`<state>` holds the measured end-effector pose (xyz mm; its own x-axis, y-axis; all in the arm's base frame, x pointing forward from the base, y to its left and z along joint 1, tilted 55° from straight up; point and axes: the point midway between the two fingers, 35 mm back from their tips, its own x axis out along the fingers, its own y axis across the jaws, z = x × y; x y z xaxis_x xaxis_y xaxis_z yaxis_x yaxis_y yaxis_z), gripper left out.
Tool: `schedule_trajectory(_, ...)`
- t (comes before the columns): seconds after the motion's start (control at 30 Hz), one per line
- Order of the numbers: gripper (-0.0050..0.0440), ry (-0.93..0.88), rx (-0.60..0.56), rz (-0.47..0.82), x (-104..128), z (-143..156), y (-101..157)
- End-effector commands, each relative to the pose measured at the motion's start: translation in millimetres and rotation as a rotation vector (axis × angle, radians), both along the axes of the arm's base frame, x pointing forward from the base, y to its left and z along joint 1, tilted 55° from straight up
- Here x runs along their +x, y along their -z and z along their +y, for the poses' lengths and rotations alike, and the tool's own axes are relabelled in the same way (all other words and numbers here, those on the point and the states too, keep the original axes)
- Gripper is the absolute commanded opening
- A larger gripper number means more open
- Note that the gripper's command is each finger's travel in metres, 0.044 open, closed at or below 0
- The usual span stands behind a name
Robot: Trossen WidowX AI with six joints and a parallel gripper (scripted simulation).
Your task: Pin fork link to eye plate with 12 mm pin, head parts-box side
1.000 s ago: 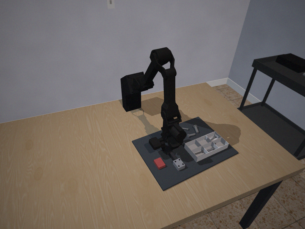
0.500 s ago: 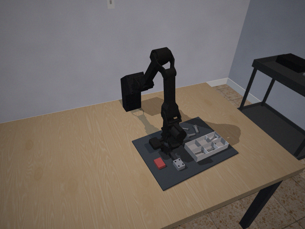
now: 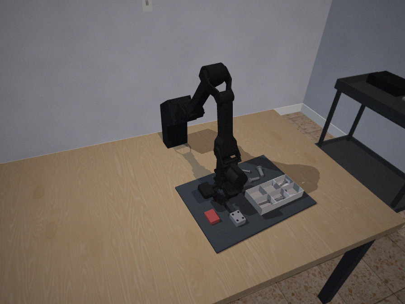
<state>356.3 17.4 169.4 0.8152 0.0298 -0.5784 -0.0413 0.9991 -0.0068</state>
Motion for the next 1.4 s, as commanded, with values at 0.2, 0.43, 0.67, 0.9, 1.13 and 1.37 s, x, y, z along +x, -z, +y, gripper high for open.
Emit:
schedule_trajectory(0.2, 0.025, 0.002, 0.0, -0.019, 0.3, -0.4, -7.0)
schedule_trajectory(0.43, 0.025, 0.002, 0.0, -0.02, 0.2, -0.4, -7.2)
schedule_trajectory(0.67, 0.025, 0.002, 0.001, -0.03, -2.4, -0.5, -11.8)
schedule_trajectory(0.9, 0.025, 0.002, 0.001, -0.028, -6.3, -0.6, -13.2)
schedule_trajectory(1.13, 0.025, 0.002, 0.001, -0.026, -10.5, -0.7, -15.1)
schedule_trajectory(1.37, 0.025, 0.002, 0.001, -0.025, -17.6, -0.8, -19.4)
